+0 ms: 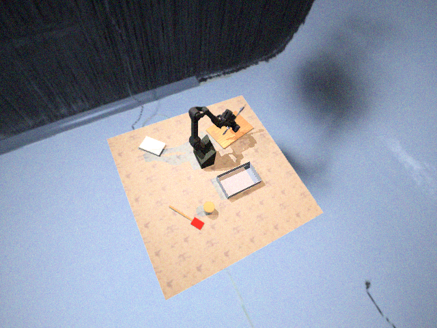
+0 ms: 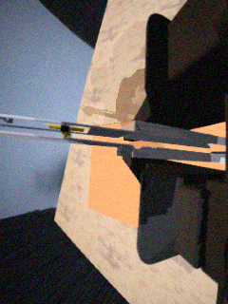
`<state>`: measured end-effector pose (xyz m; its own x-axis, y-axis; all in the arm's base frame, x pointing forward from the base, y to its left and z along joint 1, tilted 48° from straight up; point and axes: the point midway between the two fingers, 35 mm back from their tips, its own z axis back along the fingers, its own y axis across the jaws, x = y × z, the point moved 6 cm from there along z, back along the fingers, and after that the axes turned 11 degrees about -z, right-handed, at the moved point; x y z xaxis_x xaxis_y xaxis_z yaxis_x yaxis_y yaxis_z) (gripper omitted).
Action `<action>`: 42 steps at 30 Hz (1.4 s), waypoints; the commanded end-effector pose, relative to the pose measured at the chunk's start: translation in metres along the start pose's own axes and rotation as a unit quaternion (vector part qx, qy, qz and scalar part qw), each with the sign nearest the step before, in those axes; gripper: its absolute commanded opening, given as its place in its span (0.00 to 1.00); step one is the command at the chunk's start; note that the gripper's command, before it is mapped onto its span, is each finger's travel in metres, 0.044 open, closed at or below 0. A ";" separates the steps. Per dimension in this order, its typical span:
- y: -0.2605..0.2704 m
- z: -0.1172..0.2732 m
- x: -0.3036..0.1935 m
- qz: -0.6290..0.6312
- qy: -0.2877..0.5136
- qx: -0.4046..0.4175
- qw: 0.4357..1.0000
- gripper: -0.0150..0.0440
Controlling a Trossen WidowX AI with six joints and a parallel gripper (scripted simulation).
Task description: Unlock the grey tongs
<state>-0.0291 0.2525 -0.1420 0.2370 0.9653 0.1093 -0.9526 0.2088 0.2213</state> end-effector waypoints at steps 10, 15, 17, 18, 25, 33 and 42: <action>0.001 0.002 0.003 -0.001 -0.007 0.002 1.000 0.00; 0.001 0.002 0.003 -0.001 -0.007 0.002 1.000 0.00; 0.001 0.002 0.003 -0.001 -0.007 0.002 1.000 0.00; 0.001 0.002 0.003 -0.001 -0.007 0.002 1.000 0.00; 0.001 0.002 0.003 -0.001 -0.007 0.002 1.000 0.00; 0.001 -0.007 0.009 0.000 0.020 -0.006 1.000 0.00; 0.002 -0.023 0.020 0.001 0.077 -0.022 0.997 0.00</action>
<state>-0.0298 0.2668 -0.1574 0.2177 0.9760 -0.0112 -0.9584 0.2159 0.1867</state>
